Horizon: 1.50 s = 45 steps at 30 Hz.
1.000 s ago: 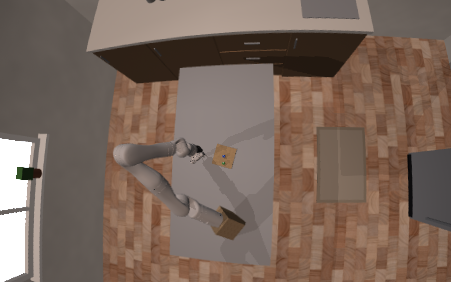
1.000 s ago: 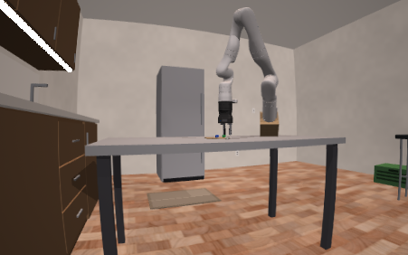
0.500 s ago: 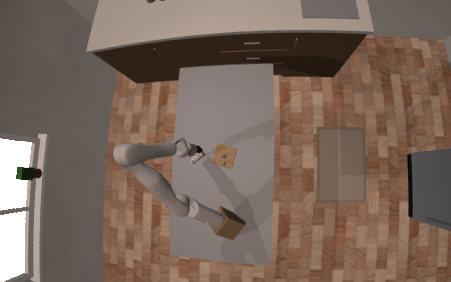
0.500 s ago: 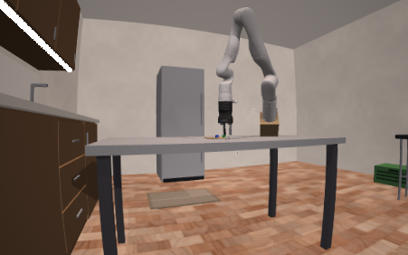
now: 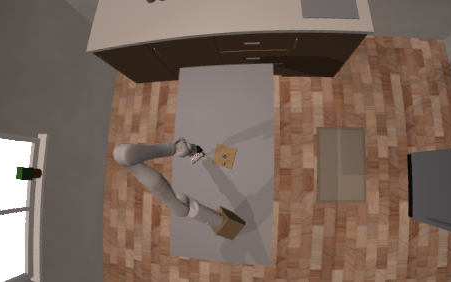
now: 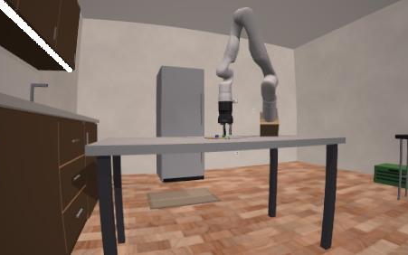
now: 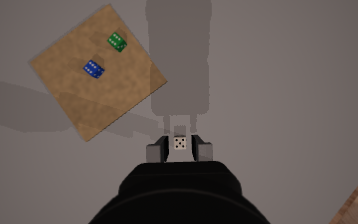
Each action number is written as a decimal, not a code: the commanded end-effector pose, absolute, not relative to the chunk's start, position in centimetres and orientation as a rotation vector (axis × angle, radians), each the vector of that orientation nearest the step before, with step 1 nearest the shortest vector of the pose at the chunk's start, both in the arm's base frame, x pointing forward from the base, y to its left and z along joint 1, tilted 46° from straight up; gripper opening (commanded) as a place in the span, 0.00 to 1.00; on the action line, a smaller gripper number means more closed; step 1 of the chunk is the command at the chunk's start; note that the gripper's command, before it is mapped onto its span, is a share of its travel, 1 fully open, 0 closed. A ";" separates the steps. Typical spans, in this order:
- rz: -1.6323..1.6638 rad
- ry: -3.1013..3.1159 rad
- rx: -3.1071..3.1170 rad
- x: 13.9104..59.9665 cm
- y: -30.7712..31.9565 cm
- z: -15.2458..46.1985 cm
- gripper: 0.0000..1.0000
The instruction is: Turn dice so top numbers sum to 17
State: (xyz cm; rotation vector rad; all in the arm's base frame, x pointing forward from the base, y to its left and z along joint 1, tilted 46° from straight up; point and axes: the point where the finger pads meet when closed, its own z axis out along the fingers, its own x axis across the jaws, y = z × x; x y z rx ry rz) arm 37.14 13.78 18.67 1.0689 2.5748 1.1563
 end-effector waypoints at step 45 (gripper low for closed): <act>1.156 2.574 1.070 38.0 15.1 17.1 0.64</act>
